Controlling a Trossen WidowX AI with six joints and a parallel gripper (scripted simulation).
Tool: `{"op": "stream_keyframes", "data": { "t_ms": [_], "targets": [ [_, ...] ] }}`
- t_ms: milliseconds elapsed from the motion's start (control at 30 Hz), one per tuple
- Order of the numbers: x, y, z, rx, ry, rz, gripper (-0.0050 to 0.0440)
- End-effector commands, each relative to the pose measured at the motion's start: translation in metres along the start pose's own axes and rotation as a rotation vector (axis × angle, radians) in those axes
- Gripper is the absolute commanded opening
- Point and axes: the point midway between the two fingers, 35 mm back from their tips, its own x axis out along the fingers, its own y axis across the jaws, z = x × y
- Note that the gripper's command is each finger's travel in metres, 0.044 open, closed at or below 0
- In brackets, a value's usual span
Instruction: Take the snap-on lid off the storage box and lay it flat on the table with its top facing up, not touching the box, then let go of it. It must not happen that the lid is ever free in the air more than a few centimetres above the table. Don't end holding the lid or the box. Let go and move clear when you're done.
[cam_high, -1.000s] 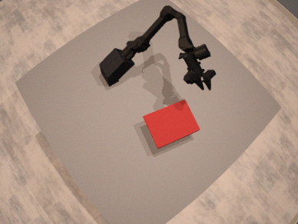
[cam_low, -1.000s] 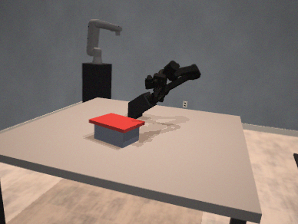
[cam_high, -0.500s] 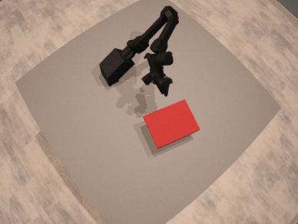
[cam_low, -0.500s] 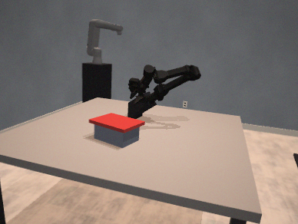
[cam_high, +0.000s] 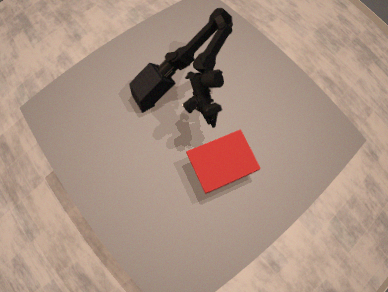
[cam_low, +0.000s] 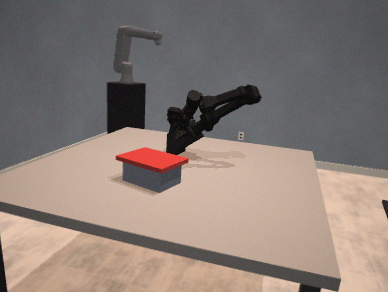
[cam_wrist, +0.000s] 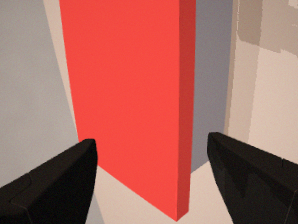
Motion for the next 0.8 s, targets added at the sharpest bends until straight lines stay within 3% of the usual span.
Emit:
{"op": "stream_keyframes", "data": {
  "t_ms": [0, 100, 767],
  "targets": [
    [0.015, -0.024, 0.006, 0.03, -0.013, -0.017, 0.0235],
    [0.018, -0.021, 0.001, -0.001, 0.008, 0.013, 0.0235],
    [0.037, -0.019, 0.001, -0.003, 0.005, 0.011, 0.0235]
  ]
}}
